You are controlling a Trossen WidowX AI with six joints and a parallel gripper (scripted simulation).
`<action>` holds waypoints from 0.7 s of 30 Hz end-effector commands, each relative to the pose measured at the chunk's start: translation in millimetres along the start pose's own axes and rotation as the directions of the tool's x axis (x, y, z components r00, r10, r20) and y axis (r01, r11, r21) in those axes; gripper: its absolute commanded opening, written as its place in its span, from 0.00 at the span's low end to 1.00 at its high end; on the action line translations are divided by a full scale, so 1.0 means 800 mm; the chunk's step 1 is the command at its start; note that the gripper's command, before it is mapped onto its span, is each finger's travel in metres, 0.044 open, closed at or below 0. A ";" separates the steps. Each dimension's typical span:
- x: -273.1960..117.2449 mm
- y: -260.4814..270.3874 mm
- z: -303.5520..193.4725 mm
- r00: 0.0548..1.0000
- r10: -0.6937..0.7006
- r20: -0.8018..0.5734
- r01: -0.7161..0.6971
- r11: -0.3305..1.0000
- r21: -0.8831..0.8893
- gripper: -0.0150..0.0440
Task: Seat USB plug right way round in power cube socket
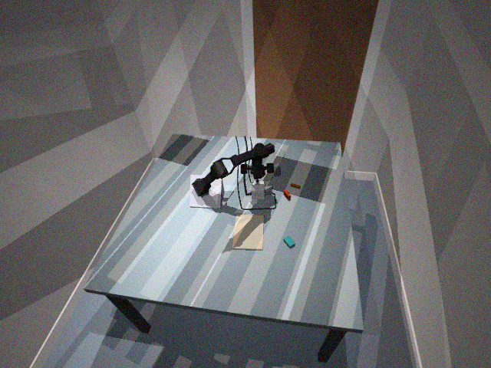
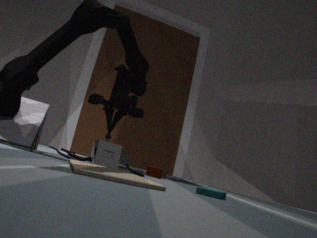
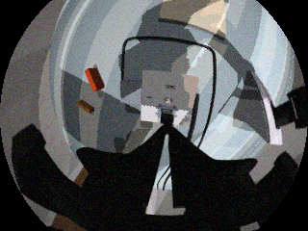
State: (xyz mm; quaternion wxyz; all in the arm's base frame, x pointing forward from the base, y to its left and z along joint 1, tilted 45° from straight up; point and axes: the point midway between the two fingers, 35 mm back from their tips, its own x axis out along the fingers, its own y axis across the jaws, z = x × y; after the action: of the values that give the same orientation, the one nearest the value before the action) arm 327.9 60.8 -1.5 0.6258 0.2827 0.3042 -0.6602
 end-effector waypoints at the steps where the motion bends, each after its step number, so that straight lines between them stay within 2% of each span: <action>1: 0.001 0.000 0.000 1.000 0.000 -0.003 0.000 1.000 -0.003 0.25; 21: 0.004 0.000 0.000 1.000 0.000 -0.003 0.000 1.000 -0.003 0.25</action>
State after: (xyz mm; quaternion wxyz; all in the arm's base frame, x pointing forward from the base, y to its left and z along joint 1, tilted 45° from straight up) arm 327.6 59.2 -3.3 0.6253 0.2831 0.3047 -0.6603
